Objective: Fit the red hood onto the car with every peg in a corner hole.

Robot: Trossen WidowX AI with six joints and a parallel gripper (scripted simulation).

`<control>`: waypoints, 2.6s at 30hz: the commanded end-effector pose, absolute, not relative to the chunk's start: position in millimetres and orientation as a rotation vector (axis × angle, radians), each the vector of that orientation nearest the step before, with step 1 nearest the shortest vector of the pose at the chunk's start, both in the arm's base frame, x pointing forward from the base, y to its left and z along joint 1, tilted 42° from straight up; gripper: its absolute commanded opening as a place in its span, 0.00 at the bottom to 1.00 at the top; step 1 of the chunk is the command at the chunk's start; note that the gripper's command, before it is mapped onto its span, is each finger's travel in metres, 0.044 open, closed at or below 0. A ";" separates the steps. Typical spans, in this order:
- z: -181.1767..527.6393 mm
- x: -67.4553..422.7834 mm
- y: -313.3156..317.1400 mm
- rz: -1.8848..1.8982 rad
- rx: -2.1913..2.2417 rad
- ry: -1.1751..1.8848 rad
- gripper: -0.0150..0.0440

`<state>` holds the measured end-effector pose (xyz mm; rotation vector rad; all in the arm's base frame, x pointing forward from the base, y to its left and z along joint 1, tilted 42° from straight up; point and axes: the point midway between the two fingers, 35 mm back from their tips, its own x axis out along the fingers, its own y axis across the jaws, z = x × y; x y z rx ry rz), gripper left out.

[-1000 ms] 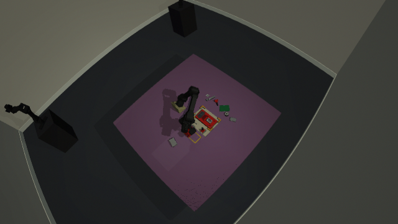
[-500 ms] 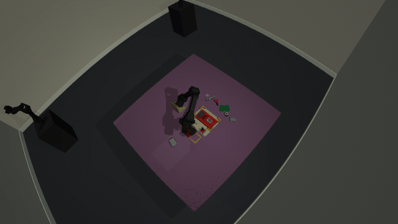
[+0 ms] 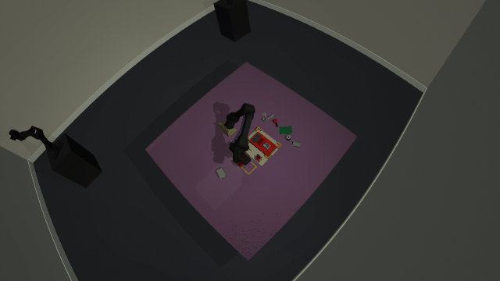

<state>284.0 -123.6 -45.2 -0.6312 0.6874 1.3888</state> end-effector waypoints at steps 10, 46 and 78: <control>-50.2 282.3 -115.5 1.392 -0.615 0.688 1.00; -62.4 283.2 -104.5 1.392 -0.614 0.688 1.00; -57.4 284.5 -110.4 1.392 -0.628 0.687 0.40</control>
